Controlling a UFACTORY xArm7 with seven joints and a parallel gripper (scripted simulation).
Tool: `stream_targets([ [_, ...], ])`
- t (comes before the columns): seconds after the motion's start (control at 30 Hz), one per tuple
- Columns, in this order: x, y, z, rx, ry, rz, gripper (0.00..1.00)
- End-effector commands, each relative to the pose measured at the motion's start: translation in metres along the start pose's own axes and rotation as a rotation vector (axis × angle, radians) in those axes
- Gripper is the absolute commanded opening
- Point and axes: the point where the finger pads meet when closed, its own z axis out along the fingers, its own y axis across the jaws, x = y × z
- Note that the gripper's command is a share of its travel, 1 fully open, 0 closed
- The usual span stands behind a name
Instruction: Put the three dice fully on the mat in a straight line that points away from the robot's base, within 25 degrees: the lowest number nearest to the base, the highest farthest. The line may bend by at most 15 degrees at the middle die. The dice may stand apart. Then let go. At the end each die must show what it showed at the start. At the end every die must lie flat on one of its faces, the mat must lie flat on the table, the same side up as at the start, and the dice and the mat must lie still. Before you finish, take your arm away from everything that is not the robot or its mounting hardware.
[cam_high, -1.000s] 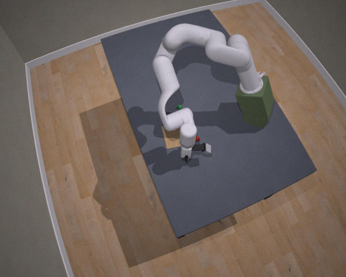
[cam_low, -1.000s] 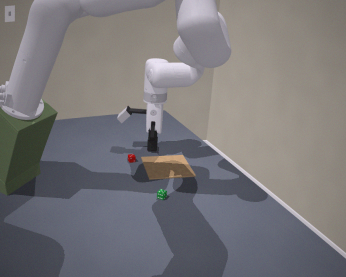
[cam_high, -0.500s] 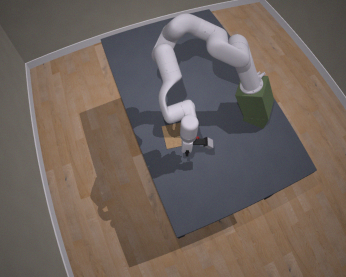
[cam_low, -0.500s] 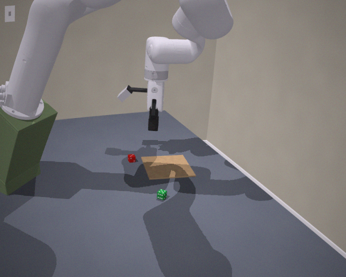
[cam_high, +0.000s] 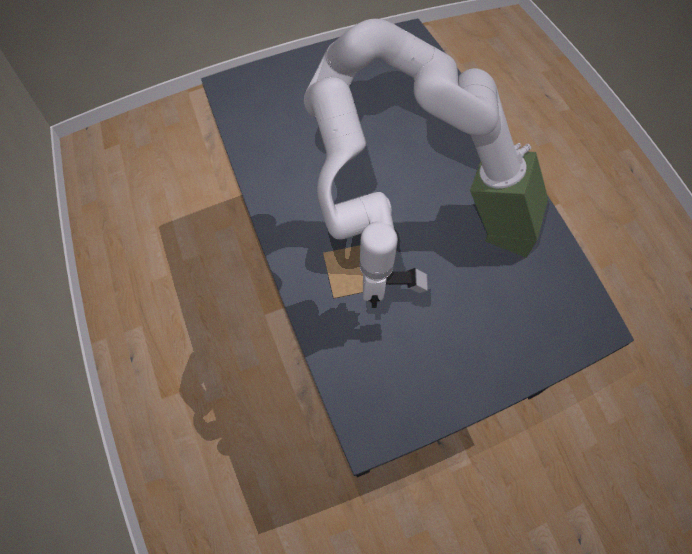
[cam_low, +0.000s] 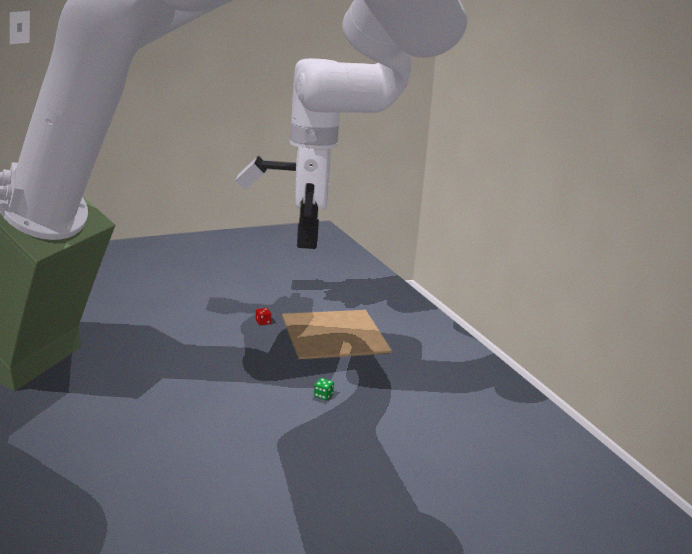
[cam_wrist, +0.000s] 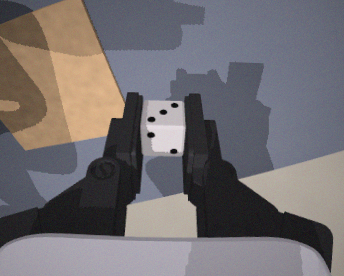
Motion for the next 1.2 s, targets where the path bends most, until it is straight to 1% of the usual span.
stream_targets([
  [0.0, -0.009, -0.020, -0.003, -0.012, -0.009, -0.074, 0.15],
  [0.03, -0.012, -0.036, -0.004, -0.016, -0.012, -0.127, 0.15],
  [0.1, -0.012, -0.036, -0.004, -0.016, -0.012, -0.127, 0.15],
  [0.17, -0.016, -0.073, -0.005, -0.017, -0.017, -0.250, 0.15],
  [0.2, -0.016, -0.074, -0.005, -0.016, -0.017, -0.254, 0.15],
  [0.23, -0.015, -0.086, -0.005, -0.015, -0.016, -0.295, 0.15],
  [0.33, -0.012, -0.110, -0.005, -0.009, -0.012, -0.371, 0.15],
  [0.37, -0.010, -0.123, -0.005, -0.006, -0.008, -0.411, 0.15],
  [0.4, -0.010, -0.123, -0.005, -0.006, -0.008, -0.412, 0.15],
  [0.47, -0.006, -0.134, -0.005, -0.002, -0.003, -0.449, 0.15],
  [0.97, -0.006, -0.135, -0.005, -0.002, -0.003, -0.450, 0.15],
  [1.17, -0.006, -0.135, 0.003, -0.002, -0.003, -0.450, 0.15],
])
